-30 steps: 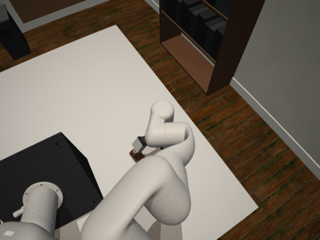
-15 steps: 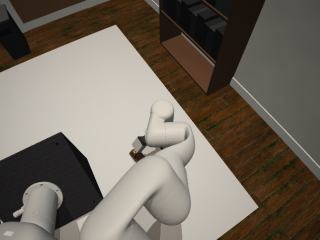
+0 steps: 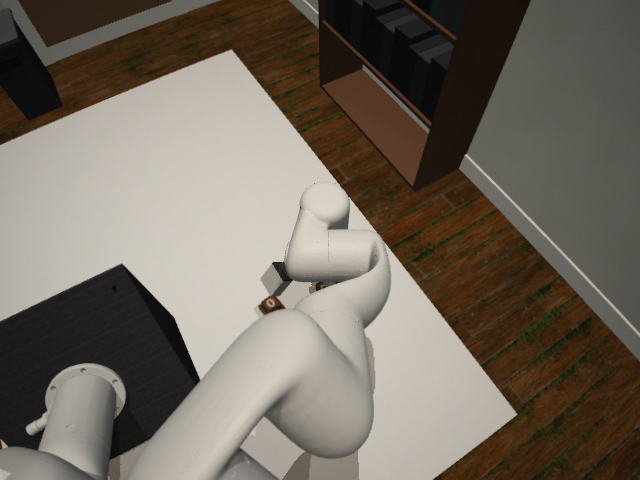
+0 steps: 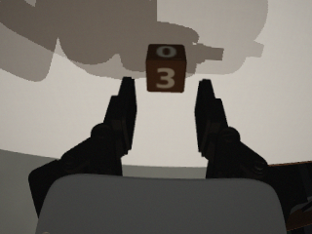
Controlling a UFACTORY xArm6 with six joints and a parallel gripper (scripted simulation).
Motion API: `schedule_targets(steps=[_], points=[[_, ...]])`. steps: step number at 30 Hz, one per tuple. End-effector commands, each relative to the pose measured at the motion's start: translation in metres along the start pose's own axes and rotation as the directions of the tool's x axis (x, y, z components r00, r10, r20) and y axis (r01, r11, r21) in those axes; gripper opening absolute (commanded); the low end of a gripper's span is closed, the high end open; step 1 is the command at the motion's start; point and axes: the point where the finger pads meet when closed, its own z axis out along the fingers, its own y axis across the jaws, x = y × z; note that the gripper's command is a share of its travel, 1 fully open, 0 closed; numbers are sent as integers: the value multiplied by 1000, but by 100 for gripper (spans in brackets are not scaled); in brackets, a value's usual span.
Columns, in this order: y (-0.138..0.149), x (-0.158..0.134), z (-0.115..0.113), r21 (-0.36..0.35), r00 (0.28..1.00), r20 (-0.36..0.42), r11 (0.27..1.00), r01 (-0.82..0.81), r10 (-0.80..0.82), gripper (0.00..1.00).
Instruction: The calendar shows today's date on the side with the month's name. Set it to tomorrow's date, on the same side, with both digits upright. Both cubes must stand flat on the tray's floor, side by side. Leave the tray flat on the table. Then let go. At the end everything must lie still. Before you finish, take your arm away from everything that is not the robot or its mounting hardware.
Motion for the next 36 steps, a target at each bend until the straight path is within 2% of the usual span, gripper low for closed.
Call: schedule_targets(steps=[1, 4, 12, 13, 36], points=[[-1, -1, -30, 0, 1000, 2, 1000, -1, 1, 47], [-1, -1, -40, 0, 1000, 2, 1000, -1, 1, 47], [-1, -1, -45, 0, 1000, 2, 1000, -1, 1, 47], [-1, -1, -45, 0, 1000, 2, 1000, -1, 1, 100], [-1, -1, -45, 0, 1000, 2, 1000, 4, -4, 100]])
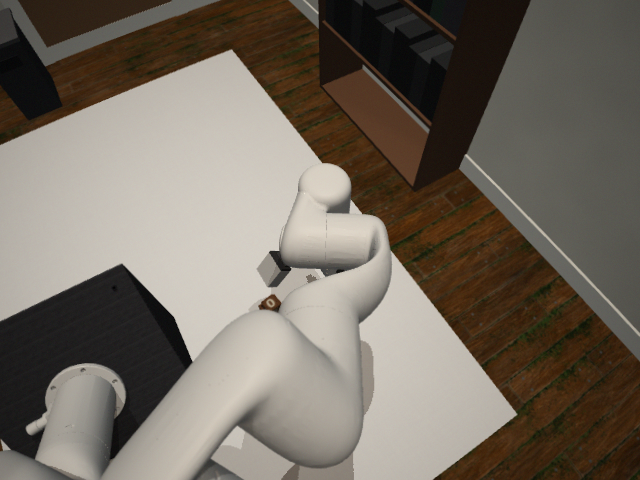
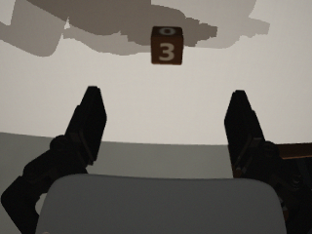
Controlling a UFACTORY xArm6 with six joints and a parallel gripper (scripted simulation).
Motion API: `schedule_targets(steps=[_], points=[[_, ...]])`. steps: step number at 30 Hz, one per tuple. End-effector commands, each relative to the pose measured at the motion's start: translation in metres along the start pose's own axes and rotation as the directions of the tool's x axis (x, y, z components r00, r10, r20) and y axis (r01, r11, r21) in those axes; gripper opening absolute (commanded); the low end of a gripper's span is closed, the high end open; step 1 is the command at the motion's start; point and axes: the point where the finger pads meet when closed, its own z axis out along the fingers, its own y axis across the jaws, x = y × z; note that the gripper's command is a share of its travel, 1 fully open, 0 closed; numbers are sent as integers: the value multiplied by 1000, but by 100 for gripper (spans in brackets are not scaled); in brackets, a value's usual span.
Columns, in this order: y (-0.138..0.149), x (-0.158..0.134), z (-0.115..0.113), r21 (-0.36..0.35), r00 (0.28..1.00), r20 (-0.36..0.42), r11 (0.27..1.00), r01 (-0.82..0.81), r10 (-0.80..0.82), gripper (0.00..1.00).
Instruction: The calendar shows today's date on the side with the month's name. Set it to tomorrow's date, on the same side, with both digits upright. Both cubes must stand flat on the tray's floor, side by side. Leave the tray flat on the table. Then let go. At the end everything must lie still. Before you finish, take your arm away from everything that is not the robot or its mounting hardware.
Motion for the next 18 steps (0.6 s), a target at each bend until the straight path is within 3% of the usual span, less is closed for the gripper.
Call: schedule_targets(steps=[1, 8, 18], points=[[0, -1, -2, -1, 1000, 3, 1000, 8, -8, 100], [0, -2, -2, -1, 998, 4, 998, 66, -66, 100], [0, -7, -3, 0, 938, 4, 938, 346, -346, 100]])
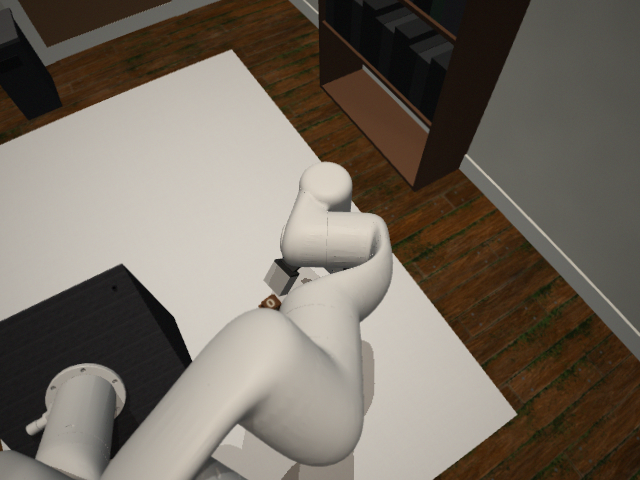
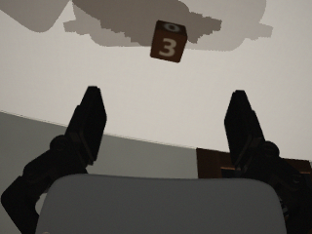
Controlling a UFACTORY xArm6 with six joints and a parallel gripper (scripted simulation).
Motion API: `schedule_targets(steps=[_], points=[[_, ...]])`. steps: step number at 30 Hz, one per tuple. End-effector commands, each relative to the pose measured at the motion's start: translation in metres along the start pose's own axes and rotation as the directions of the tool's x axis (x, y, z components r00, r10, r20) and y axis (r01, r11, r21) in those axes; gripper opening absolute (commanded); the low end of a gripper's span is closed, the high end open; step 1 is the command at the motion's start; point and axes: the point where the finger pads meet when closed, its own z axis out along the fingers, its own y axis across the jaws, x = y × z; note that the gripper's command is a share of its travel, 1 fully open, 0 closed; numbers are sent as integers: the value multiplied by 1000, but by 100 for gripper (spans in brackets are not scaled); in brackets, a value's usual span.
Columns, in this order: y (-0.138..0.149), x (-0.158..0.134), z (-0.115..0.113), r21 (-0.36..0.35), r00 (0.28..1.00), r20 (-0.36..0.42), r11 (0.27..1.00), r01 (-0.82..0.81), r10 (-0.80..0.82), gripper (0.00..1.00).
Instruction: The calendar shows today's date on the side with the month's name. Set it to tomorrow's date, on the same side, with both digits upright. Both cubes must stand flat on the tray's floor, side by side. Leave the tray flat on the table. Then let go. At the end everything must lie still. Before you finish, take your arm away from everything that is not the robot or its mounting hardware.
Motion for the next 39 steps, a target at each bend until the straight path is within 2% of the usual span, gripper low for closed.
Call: schedule_targets(steps=[1, 3, 5, 13, 17, 20, 22, 24, 29, 30, 31, 35, 37, 38, 39], points=[[-1, -4, -2, -4, 986, -1, 986, 164, -164, 100], [-1, -4, -2, -4, 986, -1, 986, 164, -164, 100], [-1, -6, -3, -4, 964, 0, 964, 267, -267, 100], [-2, -9, -4, -4, 900, 0, 900, 436, -436, 100], [-3, -11, -4, -4, 834, 1, 834, 552, -552, 100], [-3, -11, -4, -4, 833, 1, 833, 553, -553, 100], [-3, -13, -5, -4, 761, 1, 761, 649, -649, 100], [-3, -13, -5, -4, 745, 1, 745, 667, -667, 100], [-4, -16, -5, -3, 637, 2, 637, 771, -771, 100], [-4, -16, -5, -3, 636, 2, 636, 772, -772, 100], [-4, -17, -6, -3, 596, 2, 596, 803, -803, 100], [-4, -19, -6, -3, 507, 2, 507, 862, -862, 100], [-4, -19, -6, -3, 507, 2, 507, 862, -862, 100], [-5, -20, -7, -3, 436, 3, 436, 900, -900, 100], [-5, -20, -7, -3, 413, 3, 413, 911, -911, 100]])
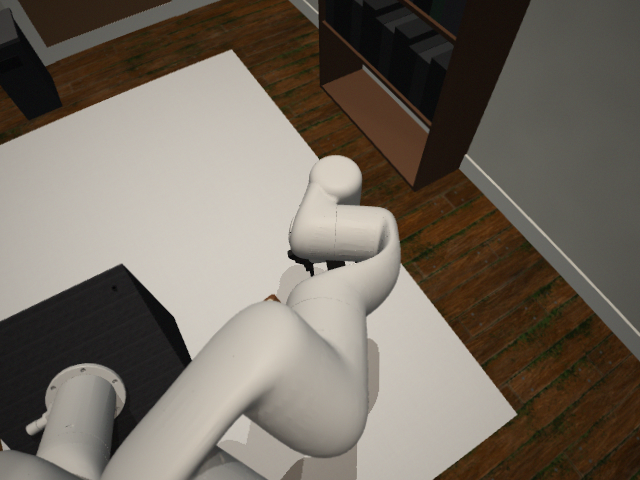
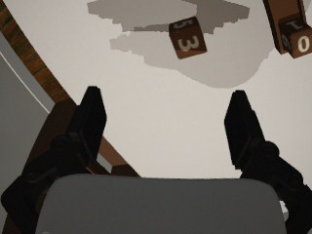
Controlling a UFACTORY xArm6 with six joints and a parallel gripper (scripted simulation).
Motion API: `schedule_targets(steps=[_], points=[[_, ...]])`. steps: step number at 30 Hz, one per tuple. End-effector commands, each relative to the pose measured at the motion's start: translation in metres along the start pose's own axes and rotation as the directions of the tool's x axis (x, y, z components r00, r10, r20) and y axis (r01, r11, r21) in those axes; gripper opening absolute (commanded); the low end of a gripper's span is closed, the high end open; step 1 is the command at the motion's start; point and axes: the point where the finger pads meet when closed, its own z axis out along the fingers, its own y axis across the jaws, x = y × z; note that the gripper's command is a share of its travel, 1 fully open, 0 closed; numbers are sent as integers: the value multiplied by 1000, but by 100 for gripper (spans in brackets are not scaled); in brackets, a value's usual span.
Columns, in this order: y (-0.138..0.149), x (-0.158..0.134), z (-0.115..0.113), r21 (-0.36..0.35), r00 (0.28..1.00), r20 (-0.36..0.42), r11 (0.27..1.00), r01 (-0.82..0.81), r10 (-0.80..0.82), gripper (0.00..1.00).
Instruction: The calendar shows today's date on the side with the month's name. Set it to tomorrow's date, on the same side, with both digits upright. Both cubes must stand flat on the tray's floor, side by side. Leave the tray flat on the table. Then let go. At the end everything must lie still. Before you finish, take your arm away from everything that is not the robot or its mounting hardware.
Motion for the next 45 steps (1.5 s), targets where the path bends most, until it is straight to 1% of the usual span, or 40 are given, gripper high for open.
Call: schedule_targets(steps=[1, 6, 8, 12, 13, 15, 17, 21, 22, 23, 29, 30, 32, 33, 34, 36, 38, 39, 40, 43, 44, 45], points=[[-4, -1, -2, -7, 985, 3, 985, 172, -172, 100], [-6, -2, -3, -7, 958, 4, 958, 285, -285, 100], [-7, -2, -3, -7, 936, 5, 936, 353, -353, 100], [-8, -3, -4, -6, 899, 5, 899, 438, -438, 100], [-9, -3, -4, -6, 880, 5, 880, 475, -475, 100], [-9, -3, -4, -6, 880, 5, 880, 475, -475, 100], [-10, -4, -4, -5, 827, 6, 827, 562, -562, 100], [-12, -4, -5, -5, 769, 7, 769, 640, -640, 100], [-12, -4, -5, -5, 767, 7, 767, 641, -641, 100], [-13, -5, -5, -4, 732, 7, 732, 681, -681, 100], [-15, -5, -6, -3, 612, 8, 612, 791, -791, 100], [-16, -5, -6, -3, 598, 8, 598, 802, -802, 100], [-16, -5, -6, -3, 598, 8, 598, 802, -802, 100], [-17, -6, -6, -3, 536, 8, 536, 844, -844, 100], [-17, -6, -6, -2, 506, 8, 506, 863, -863, 100], [-18, -6, -6, -2, 473, 8, 473, 881, -881, 100], [-19, -7, -7, -2, 419, 8, 419, 908, -908, 100], [-19, -7, -7, -1, 409, 8, 409, 912, -912, 100], [-20, -7, -7, -1, 368, 8, 368, 930, -930, 100], [-21, -7, -7, 0, 292, 8, 292, 956, -956, 100], [-21, -7, -7, 0, 283, 8, 283, 959, -959, 100], [-22, -8, -7, 0, 239, 8, 239, 971, -971, 100]])
